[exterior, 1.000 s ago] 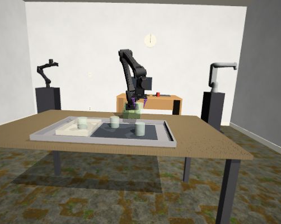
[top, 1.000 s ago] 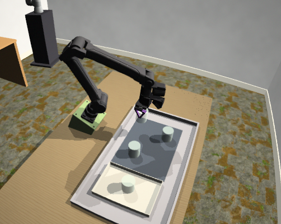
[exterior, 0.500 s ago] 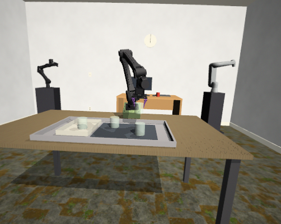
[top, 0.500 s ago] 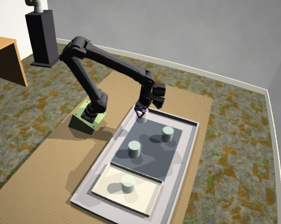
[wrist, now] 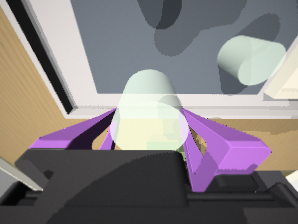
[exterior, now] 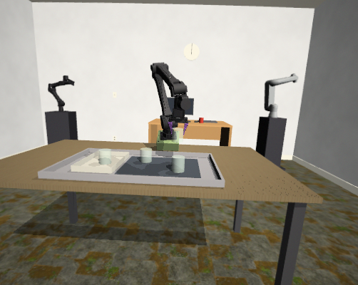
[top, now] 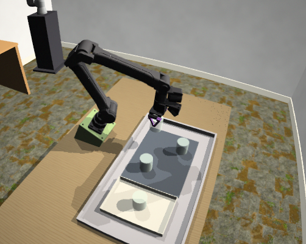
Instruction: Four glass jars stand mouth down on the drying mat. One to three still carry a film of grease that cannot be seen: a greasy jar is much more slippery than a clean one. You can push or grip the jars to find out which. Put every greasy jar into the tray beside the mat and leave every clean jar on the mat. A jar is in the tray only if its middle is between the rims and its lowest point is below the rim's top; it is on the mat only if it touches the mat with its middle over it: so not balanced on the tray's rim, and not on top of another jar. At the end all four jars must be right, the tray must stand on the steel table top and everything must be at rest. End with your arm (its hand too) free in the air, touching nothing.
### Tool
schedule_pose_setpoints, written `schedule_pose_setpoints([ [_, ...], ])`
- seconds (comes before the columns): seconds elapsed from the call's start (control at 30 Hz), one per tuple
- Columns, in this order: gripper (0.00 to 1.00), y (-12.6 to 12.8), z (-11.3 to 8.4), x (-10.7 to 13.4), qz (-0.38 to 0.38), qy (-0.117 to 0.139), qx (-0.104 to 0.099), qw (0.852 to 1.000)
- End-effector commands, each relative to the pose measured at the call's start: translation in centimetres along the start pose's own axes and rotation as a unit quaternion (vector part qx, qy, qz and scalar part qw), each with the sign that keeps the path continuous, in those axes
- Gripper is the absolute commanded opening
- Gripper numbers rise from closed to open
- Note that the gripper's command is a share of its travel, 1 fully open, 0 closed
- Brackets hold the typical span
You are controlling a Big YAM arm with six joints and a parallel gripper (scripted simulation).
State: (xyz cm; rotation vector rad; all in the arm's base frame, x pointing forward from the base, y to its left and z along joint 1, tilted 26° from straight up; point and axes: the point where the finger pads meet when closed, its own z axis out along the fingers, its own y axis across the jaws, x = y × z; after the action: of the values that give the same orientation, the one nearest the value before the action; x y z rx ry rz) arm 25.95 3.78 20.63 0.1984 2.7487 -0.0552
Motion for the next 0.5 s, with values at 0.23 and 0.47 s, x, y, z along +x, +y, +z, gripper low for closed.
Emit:
schedule_pose_setpoints([
  [0.23,0.00,-0.7,-2.9,-3.2,0.007,-0.032,-0.011,0.999],
  [0.47,0.00,-2.3,-2.9,-3.8,0.007,-0.032,-0.011,0.999],
])
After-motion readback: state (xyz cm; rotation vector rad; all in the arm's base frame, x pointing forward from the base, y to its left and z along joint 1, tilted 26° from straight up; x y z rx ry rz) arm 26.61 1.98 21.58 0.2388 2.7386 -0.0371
